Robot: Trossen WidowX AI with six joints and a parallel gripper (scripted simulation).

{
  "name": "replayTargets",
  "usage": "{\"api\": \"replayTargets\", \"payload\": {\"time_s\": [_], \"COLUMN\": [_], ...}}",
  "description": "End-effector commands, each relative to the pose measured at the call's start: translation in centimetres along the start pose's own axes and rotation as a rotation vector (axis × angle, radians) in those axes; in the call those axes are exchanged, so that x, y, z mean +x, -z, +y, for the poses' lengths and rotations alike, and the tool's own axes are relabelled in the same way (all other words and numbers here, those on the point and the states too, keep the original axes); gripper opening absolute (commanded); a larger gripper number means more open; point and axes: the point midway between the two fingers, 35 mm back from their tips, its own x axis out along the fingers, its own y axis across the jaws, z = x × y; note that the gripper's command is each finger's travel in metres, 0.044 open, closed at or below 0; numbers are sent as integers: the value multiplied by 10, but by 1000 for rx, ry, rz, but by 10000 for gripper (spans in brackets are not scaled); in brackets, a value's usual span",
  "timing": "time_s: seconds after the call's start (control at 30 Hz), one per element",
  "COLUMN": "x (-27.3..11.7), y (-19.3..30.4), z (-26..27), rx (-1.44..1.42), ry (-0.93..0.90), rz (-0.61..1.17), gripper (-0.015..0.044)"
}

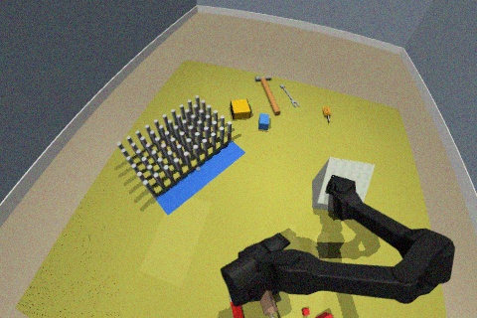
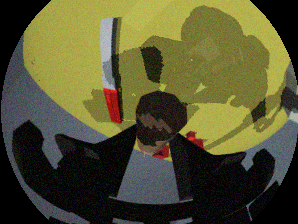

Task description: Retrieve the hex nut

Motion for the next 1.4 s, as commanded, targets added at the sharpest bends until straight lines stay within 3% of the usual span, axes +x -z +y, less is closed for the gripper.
{"api": "replayTargets", "payload": {"time_s": [0.0,1.37], "x": [1,15], "y": [0,-5], "z": [0,0], "rx": [1,1], "ry": [-2,-15], "rz": [-1,3], "gripper": [0,0]}}
